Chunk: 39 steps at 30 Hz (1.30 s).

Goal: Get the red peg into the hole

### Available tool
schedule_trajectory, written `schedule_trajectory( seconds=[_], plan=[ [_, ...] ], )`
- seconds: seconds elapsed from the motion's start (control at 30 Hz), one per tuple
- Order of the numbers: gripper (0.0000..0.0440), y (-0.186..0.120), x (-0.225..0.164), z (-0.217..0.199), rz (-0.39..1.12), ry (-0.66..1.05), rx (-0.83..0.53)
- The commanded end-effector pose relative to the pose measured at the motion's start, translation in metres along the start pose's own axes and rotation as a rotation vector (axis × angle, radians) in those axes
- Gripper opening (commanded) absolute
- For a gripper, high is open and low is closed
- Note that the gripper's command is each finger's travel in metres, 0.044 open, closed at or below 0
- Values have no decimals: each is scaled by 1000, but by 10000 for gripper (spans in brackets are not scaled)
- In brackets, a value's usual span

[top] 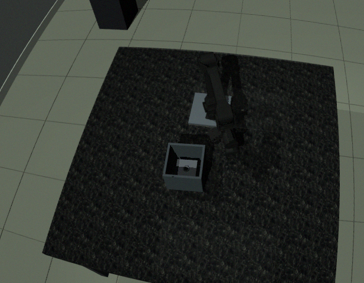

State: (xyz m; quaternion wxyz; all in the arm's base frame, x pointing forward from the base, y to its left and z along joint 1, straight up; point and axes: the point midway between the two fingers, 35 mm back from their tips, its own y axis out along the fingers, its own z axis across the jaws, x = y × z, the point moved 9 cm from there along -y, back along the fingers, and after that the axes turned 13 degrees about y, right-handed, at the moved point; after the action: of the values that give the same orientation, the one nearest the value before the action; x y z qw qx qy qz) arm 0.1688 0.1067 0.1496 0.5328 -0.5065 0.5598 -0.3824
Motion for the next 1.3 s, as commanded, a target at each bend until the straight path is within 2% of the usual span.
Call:
schedule_trajectory(
  seconds=[0.0, 0.1, 0.43, 0.67, 1.27],
  plan=[
    [93, 1, -1, 3, -3, -19, 8],
    [23, -1, -3, 4, 2, -36, 10],
    [0, -31, -12, 4, 115, -81, 119],
    [0, -62, -13, 1, 152, -126, 209],
    [0, -147, 10, -8, 63, -150, 451]
  ],
)
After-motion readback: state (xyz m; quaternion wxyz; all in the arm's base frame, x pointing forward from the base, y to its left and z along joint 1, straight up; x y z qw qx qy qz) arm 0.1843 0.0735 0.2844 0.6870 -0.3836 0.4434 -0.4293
